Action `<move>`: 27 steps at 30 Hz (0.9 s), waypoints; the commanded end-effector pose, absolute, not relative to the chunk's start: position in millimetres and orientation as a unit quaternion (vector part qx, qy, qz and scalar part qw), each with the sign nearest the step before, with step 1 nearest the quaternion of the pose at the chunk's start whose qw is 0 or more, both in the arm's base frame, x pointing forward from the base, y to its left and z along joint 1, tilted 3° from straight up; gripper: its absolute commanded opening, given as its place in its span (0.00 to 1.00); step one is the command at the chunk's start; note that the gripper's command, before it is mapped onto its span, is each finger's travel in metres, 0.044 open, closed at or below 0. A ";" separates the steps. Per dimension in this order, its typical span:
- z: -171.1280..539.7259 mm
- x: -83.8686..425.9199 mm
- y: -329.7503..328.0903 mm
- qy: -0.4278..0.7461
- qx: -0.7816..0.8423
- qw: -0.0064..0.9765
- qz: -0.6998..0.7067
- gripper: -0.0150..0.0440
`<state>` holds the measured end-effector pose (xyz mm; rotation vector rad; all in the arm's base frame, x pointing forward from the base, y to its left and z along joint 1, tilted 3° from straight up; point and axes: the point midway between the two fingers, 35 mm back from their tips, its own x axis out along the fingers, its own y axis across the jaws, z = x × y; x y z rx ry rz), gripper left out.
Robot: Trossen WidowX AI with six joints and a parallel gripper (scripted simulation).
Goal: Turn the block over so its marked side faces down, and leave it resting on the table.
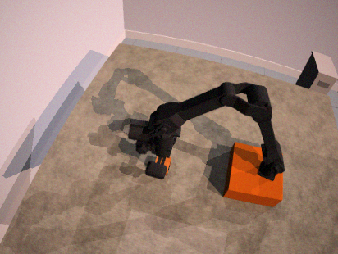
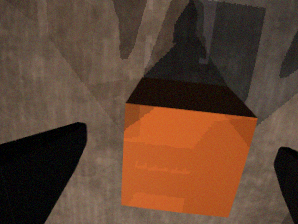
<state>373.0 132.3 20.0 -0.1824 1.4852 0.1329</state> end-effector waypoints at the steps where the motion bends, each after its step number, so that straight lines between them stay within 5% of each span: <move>1: 9.9 370.5 131.6 0.680 -0.084 0.726 0.062 1.00; 3: 9.9 370.5 131.6 0.680 -0.084 0.726 0.062 1.00; 11: 9.9 370.5 131.6 0.680 -0.084 0.726 0.062 0.64; 27: 9.9 370.5 131.6 0.680 -0.084 0.726 0.062 0.46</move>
